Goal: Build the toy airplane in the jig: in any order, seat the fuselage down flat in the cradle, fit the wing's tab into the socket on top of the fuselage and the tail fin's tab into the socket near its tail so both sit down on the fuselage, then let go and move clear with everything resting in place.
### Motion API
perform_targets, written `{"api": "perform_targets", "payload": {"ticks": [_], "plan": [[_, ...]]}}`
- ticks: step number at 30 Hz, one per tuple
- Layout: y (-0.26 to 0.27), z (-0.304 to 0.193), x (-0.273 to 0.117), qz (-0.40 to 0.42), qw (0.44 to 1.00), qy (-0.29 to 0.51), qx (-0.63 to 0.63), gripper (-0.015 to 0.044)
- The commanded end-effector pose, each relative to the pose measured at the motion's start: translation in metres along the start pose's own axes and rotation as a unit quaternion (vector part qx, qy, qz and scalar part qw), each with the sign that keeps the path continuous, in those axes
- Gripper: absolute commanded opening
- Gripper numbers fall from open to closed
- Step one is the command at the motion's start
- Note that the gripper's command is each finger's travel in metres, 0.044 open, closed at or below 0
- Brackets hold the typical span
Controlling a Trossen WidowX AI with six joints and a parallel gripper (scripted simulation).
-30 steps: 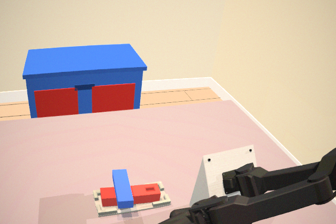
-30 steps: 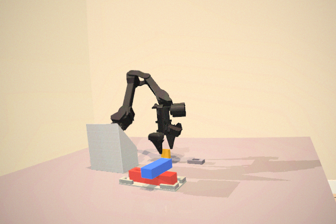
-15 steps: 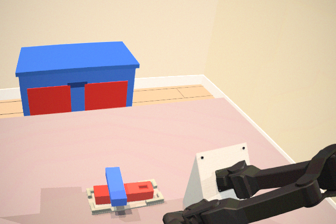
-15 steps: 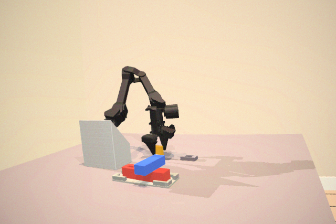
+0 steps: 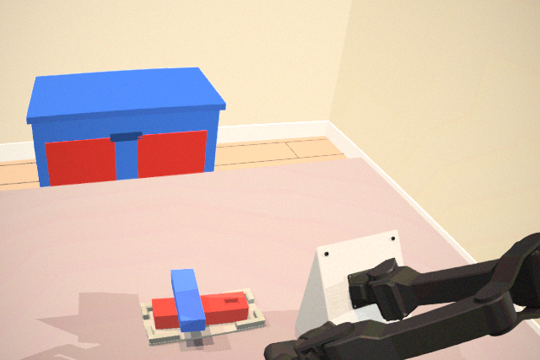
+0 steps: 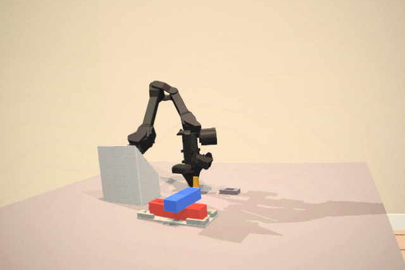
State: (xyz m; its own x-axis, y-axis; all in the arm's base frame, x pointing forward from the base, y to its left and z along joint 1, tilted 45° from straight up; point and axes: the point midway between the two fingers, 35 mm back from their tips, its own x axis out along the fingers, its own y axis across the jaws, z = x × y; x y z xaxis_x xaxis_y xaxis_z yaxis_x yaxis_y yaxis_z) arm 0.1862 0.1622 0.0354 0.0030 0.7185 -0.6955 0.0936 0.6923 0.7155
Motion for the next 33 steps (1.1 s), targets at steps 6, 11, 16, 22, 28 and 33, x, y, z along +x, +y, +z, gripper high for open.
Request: {"api": "perform_targets", "payload": {"ticks": [6,11,16,22,28,33], "plan": [[-0.001,0.0,0.001,-0.002,1.0,-0.001,0.001,0.0006],[-0.001,0.0,-0.001,-0.004,1.0,0.0,0.001,0.0],[-0.002,0.002,-0.01,-0.009,1.0,0.005,-0.003,0.0],[-0.003,0.006,-0.024,-0.014,1.0,0.006,-0.004,0.0],[-0.005,0.009,-0.041,-0.018,1.0,0.004,-0.003,0.0],[-0.006,0.011,-0.056,-0.019,1.0,0.003,-0.003,0.0]]}}
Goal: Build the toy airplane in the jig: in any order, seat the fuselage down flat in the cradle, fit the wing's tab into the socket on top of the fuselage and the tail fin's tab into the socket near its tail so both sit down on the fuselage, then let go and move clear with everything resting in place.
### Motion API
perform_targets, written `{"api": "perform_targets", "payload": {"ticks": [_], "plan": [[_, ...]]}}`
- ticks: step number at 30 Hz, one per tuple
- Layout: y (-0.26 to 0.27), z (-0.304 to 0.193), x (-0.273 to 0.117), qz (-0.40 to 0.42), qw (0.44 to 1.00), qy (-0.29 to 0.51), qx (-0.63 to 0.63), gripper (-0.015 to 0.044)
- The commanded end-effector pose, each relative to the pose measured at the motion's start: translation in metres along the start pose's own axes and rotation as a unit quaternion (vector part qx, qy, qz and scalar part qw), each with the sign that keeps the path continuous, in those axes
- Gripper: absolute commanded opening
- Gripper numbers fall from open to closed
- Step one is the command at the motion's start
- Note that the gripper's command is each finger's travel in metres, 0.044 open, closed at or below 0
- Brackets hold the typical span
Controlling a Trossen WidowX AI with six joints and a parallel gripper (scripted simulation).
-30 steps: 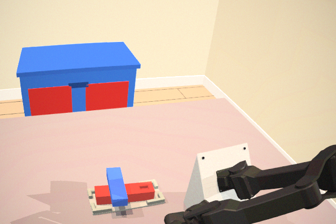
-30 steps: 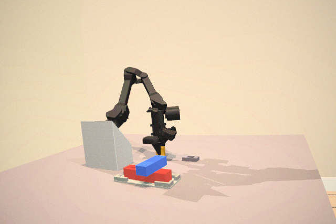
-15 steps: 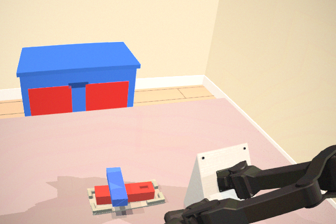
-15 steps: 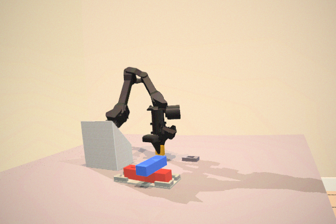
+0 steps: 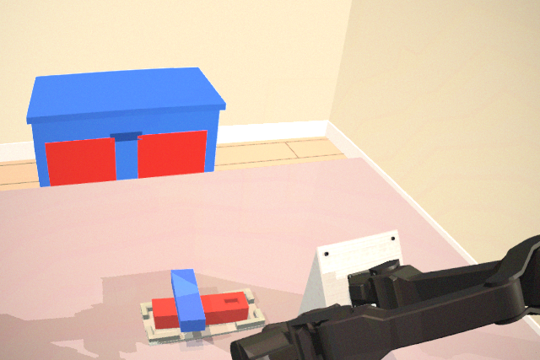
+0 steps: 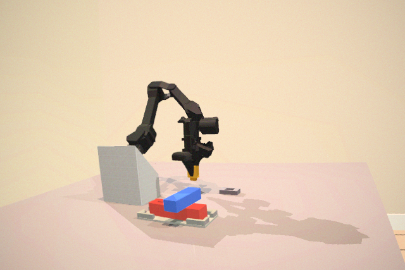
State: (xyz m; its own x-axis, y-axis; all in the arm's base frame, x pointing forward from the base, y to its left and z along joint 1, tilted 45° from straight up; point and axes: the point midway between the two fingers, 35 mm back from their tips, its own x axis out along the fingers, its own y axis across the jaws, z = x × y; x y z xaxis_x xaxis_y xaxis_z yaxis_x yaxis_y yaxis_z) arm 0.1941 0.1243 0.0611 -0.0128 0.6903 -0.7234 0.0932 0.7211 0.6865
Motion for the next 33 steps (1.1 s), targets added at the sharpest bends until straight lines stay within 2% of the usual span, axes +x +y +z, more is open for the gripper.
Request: {"api": "perform_targets", "payload": {"ticks": [1,24,33], "plan": [[0.001,0.002,-0.014,0.001,1.0,-0.003,-0.002,0.0],[0.002,-0.009,-0.085,0.014,1.0,-0.007,0.002,0.0],[-0.006,-0.004,-0.087,0.012,1.0,-0.008,0.008,0.0]]}}
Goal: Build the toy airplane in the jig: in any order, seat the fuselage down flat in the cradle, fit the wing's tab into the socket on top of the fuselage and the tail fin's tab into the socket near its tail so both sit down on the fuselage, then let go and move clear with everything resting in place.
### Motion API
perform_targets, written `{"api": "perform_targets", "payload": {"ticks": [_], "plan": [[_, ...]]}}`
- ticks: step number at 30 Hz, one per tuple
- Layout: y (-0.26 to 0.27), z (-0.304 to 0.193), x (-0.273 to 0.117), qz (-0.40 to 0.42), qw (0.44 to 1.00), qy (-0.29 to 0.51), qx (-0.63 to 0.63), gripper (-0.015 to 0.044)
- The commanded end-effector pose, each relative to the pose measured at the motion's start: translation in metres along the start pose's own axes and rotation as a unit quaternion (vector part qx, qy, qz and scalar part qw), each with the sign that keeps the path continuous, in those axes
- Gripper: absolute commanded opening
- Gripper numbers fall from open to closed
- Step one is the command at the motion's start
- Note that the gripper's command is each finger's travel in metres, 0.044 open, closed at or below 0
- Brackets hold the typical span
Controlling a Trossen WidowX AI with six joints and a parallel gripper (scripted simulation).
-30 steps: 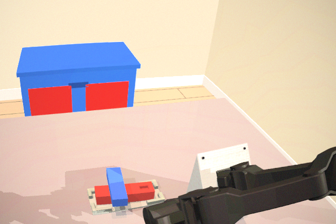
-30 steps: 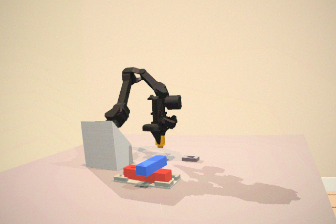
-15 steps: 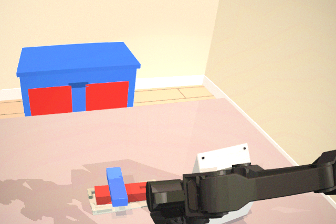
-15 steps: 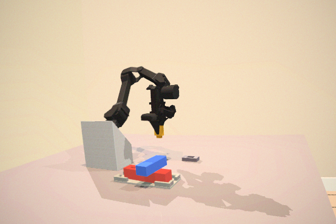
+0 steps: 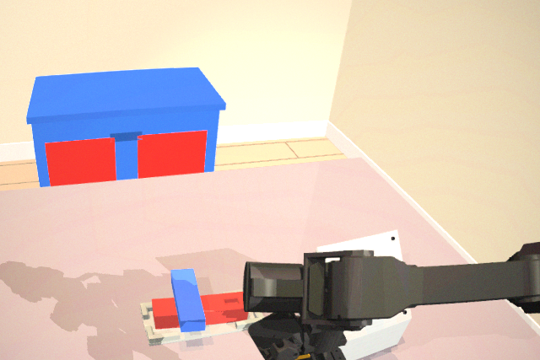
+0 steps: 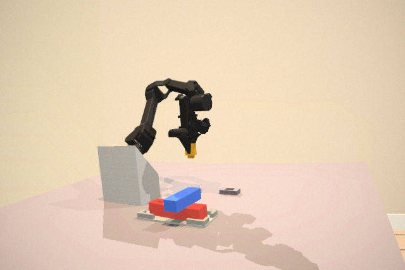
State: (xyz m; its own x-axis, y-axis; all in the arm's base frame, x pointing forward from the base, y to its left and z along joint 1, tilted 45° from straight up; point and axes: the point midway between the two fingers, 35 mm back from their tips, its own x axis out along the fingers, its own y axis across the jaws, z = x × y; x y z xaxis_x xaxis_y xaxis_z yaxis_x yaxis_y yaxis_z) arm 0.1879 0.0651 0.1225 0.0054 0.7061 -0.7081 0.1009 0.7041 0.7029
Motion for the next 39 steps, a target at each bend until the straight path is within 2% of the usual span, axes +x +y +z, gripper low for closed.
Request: {"api": "perform_targets", "payload": {"ticks": [1,39], "plan": [[-0.007,0.005,-0.001,0.0,1.0,-0.001,0.006,0.0],[-0.119,0.051,0.009,-0.019,1.0,-0.005,0.008,0.0]]}}
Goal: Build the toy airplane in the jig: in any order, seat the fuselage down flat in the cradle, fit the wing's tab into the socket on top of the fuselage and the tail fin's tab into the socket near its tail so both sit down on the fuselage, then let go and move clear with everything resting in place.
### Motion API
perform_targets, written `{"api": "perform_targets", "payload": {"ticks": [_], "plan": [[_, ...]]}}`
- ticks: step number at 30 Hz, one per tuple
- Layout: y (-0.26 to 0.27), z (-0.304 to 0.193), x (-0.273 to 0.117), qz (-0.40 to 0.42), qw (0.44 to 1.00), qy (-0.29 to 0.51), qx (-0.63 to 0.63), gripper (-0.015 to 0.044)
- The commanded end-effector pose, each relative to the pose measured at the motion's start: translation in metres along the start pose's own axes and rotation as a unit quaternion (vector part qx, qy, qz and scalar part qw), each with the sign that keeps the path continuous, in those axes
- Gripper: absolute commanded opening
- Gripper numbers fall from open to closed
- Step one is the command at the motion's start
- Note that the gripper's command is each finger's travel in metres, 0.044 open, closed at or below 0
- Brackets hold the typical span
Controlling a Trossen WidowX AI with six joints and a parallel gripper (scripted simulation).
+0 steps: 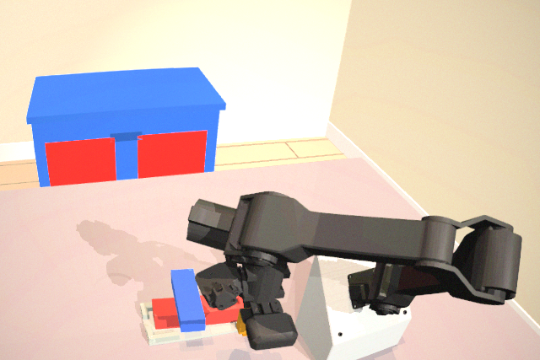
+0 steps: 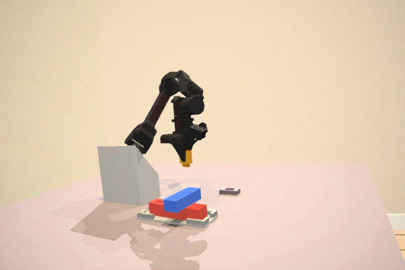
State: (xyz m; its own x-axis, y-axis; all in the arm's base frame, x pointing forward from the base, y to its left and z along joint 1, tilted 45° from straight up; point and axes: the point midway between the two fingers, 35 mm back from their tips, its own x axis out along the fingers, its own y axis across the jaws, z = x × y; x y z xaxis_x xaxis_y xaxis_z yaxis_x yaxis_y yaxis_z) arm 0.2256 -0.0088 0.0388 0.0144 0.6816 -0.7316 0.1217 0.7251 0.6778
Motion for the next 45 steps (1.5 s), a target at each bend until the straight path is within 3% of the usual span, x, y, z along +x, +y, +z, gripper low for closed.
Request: {"api": "perform_targets", "payload": {"ticks": [1,45], "plan": [[-0.015,0.003,0.003,-0.003,1.0,0.001,-0.002,0.0],[-0.143,-0.008,0.048,0.013,1.0,0.005,-0.022,0.0]]}}
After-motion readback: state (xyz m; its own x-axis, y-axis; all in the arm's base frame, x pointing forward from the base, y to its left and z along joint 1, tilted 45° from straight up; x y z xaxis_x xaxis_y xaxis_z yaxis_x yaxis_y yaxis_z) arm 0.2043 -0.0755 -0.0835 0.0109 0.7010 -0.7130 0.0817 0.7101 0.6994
